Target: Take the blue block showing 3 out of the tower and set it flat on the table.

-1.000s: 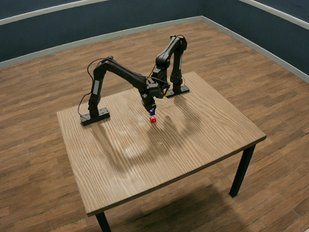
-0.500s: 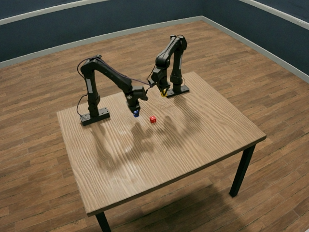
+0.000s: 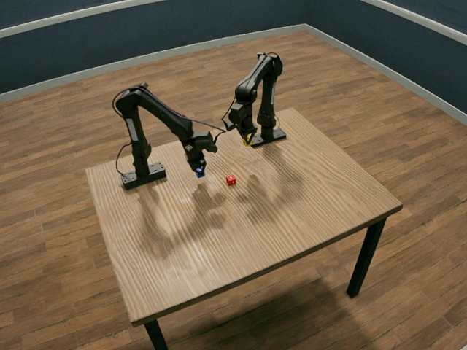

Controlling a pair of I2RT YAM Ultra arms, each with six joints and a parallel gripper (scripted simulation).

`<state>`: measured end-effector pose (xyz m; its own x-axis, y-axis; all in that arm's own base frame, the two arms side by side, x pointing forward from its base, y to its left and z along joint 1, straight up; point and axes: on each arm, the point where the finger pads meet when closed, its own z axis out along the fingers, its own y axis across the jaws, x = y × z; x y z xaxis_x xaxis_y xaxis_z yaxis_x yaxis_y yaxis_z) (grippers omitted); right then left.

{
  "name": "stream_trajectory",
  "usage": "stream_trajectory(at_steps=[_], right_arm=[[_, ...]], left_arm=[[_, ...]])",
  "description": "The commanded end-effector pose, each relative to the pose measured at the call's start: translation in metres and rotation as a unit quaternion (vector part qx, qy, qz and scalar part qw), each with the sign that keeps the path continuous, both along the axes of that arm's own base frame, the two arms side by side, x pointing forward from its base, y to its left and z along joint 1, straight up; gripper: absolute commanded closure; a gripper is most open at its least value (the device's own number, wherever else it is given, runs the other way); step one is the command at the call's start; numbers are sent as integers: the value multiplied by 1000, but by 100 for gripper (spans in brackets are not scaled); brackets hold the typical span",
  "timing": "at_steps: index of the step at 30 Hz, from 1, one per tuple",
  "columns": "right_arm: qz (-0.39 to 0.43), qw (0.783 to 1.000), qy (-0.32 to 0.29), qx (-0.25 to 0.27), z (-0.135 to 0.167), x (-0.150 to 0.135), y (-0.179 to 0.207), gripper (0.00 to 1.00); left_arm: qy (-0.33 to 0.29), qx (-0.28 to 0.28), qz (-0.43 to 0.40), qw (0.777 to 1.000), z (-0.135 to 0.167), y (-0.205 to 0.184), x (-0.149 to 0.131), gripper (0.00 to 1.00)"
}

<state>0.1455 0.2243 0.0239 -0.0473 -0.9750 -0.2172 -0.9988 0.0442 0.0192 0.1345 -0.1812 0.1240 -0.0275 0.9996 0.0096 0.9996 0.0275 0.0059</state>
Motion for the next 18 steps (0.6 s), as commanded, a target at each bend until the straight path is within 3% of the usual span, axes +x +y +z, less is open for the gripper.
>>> stream_trajectory(at_steps=[1,18], right_arm=[[0,1000,-9,22,10,7,8,73],[-1,1000,-3,15,-20,4,4,73]], left_arm=[[-2,-2,-4,1000,1,3,-6,73],[-2,-2,-4,1000,1,3,-6,73]])
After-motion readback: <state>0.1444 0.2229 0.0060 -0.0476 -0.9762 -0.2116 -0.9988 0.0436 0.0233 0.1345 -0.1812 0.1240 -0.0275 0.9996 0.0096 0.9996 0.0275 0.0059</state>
